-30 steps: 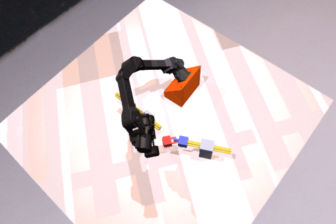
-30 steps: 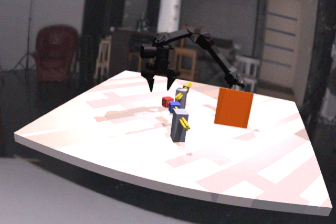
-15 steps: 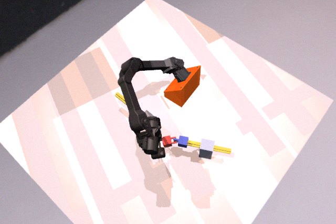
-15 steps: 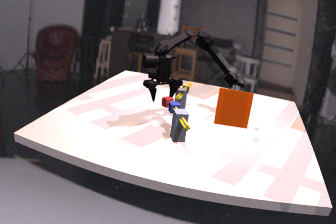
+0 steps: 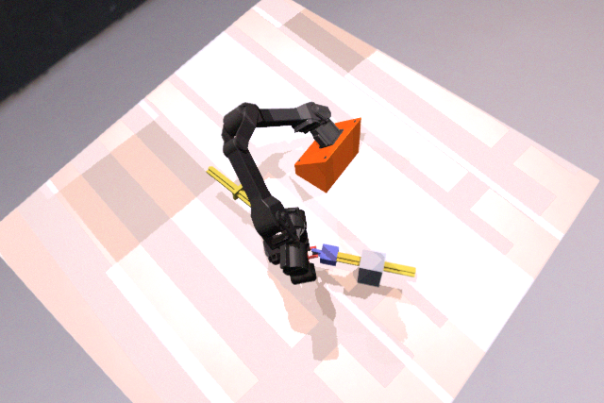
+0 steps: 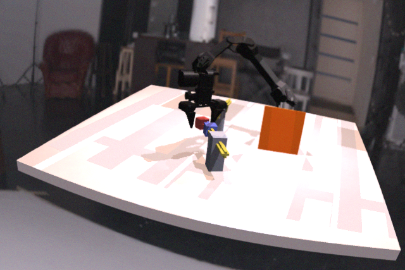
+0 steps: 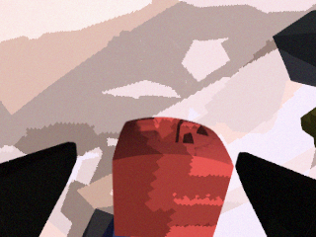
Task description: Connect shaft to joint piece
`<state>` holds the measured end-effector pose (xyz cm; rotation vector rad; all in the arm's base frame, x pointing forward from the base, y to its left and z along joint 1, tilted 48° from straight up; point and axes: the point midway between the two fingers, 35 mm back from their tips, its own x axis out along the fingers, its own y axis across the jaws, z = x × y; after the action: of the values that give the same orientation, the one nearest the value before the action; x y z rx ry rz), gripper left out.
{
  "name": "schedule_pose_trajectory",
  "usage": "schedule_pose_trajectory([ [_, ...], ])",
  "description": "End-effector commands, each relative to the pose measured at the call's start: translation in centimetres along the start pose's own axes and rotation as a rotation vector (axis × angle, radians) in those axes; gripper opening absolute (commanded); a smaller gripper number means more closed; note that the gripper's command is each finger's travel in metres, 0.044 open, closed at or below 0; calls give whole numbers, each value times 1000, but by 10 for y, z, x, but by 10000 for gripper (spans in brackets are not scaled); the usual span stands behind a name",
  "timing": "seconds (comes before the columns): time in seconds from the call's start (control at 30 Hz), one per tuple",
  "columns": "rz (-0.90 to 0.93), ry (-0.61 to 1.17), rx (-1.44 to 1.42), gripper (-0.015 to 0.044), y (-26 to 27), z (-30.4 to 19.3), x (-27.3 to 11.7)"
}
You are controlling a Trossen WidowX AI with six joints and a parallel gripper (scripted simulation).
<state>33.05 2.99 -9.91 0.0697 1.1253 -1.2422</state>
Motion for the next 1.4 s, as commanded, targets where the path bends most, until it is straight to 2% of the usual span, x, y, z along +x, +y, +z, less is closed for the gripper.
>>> schedule_pose_trajectory([
  [0.0,-10,1,-3,440,-2,0,9],
  [0.4,-10,0,-3,440,-2,0,25],
  [0.73,-10,0,-3,182,-2,0,25],
  [1.37,-10,0,-3,182,-2,0,25],
])
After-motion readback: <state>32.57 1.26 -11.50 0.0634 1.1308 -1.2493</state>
